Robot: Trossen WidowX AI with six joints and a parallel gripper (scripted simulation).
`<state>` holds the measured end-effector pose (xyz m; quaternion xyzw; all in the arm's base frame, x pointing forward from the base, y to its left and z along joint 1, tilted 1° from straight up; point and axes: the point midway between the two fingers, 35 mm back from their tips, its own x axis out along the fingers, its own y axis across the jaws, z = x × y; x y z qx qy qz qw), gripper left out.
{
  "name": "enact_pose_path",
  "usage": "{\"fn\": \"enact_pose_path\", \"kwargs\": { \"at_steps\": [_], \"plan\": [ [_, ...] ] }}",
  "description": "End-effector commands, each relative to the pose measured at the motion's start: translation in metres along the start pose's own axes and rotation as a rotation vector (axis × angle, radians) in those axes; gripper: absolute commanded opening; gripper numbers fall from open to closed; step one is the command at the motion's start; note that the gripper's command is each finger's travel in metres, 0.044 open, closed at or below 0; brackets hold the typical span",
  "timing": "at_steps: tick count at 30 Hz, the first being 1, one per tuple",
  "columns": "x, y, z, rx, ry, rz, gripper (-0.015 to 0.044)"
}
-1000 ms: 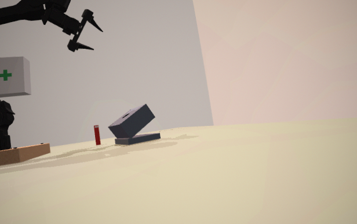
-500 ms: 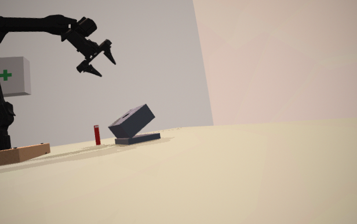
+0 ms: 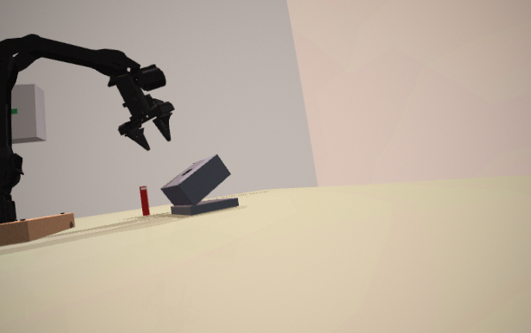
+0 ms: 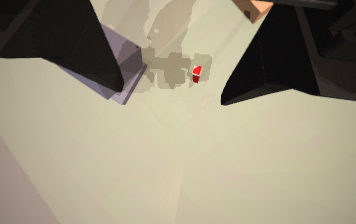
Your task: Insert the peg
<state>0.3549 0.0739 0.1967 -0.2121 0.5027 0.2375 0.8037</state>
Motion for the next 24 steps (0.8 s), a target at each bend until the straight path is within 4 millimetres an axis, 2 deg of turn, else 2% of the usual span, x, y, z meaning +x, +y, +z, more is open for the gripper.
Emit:
{"fn": "enact_pose_path", "kwargs": {
  "at_steps": [1,10,24],
  "plan": [
    [0.028,0.008,-0.026,0.079,0.143,0.033,0.044],
    [0.064,0.024,-0.072,0.206,0.394,0.062,0.044],
    [0.071,0.025,-0.076,0.211,0.405,0.062,0.044]
  ]
}}
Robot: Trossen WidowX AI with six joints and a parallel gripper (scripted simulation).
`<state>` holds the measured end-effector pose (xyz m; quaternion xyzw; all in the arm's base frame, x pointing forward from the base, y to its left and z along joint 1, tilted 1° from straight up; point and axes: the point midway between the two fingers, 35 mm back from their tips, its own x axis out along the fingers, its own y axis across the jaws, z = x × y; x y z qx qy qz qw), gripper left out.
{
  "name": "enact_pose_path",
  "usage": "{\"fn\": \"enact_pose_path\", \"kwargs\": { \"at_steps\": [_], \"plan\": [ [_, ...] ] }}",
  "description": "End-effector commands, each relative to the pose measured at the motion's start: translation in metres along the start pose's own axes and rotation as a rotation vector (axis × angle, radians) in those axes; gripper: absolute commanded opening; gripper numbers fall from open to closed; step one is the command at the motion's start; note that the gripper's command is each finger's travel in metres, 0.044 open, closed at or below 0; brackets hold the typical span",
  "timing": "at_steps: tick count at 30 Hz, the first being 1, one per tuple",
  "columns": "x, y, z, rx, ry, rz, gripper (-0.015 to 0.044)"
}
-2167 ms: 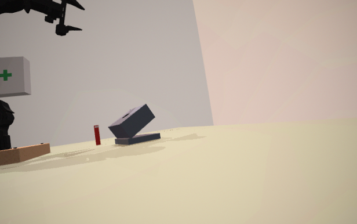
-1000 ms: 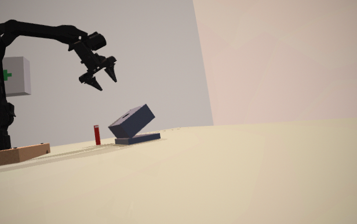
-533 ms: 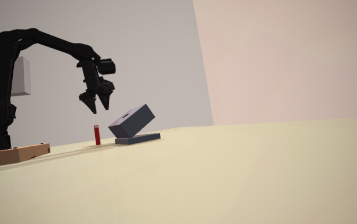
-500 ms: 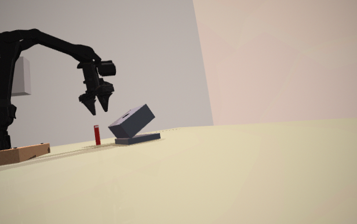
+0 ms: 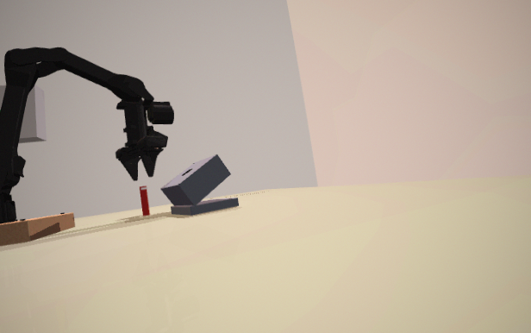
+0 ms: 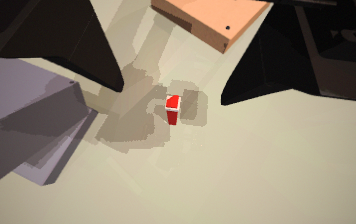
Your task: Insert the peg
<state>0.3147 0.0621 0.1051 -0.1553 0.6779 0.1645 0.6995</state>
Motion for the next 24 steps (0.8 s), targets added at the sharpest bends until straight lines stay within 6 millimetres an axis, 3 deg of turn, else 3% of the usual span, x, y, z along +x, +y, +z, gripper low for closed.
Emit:
{"fn": "enact_pose_path", "kwargs": {
  "at_steps": [1,24],
  "plan": [
    [0.008,0.0,-0.002,0.007,0.011,-0.002,0.044],
    [0.045,0.0,-0.001,0.007,0.011,-0.002,0.044]
  ]
}}
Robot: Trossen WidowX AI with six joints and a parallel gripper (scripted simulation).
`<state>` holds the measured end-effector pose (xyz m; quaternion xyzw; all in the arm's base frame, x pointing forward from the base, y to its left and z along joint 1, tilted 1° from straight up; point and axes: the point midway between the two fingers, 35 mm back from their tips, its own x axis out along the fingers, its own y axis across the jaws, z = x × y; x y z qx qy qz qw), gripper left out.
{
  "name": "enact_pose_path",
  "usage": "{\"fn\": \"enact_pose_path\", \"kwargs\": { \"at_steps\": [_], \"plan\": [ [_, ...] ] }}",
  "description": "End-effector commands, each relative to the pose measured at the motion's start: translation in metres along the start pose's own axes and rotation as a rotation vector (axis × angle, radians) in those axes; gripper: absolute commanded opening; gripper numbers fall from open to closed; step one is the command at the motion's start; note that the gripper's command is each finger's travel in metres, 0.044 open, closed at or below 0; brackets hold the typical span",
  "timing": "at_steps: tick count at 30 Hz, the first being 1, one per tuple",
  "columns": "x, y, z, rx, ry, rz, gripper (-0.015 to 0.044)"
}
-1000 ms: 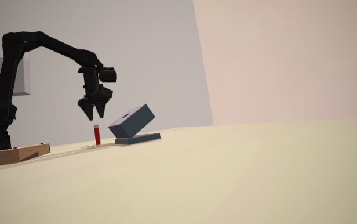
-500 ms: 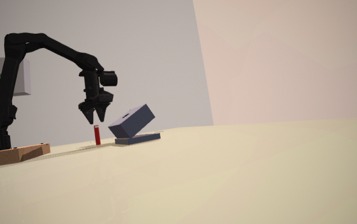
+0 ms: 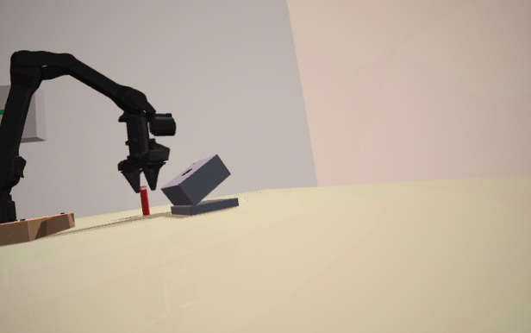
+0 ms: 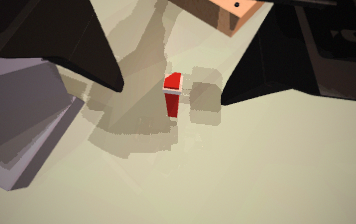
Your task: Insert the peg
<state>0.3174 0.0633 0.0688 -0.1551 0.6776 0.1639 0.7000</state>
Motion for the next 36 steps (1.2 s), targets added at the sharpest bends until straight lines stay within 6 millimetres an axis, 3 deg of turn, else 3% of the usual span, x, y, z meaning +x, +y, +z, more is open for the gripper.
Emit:
{"fn": "enact_pose_path", "kwargs": {
  "at_steps": [1,18,34,36],
  "plan": [
    [0.01,0.0,-0.003,0.005,0.012,-0.001,0.044],
    [0.027,0.001,-0.004,0.005,0.013,-0.001,0.044],
    [0.024,0.001,-0.002,0.0,0.005,0.001,0.002],
    [0.024,0.001,-0.002,0.0,0.005,0.001,0.0007]
  ]
}}
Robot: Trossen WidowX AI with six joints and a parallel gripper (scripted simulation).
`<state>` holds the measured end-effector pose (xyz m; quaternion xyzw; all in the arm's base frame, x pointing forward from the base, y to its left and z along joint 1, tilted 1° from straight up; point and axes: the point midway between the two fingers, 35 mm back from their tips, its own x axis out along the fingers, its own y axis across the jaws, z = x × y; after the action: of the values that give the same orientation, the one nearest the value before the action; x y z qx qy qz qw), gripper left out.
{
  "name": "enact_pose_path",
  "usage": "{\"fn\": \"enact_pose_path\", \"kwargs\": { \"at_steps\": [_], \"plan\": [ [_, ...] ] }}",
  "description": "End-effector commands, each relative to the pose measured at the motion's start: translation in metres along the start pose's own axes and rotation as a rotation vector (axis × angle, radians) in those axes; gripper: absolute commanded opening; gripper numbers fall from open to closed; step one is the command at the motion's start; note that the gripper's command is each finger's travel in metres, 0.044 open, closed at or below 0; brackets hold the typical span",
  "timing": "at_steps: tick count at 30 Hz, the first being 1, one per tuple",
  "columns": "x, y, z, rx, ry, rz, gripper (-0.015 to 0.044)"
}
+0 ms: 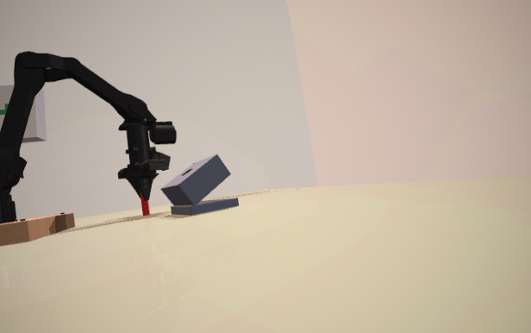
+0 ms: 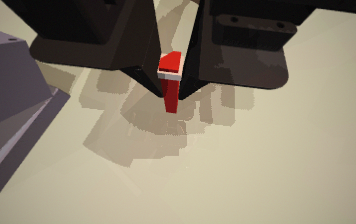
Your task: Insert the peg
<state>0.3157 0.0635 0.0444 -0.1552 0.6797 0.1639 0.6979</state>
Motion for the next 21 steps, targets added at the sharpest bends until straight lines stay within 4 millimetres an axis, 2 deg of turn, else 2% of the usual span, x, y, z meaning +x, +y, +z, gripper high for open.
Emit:
{"fn": "enact_pose_path", "kwargs": {
  "at_steps": [1,9,21],
  "plan": [
    [0.0,0.0,0.0,0.0,-0.001,0.0,0.0],
    [-0.007,0.0,0.001,0.001,0.0,0.0,0.0],
    [-0.052,0.0,0.004,0.004,0.004,-0.001,0.0]
  ]
}}
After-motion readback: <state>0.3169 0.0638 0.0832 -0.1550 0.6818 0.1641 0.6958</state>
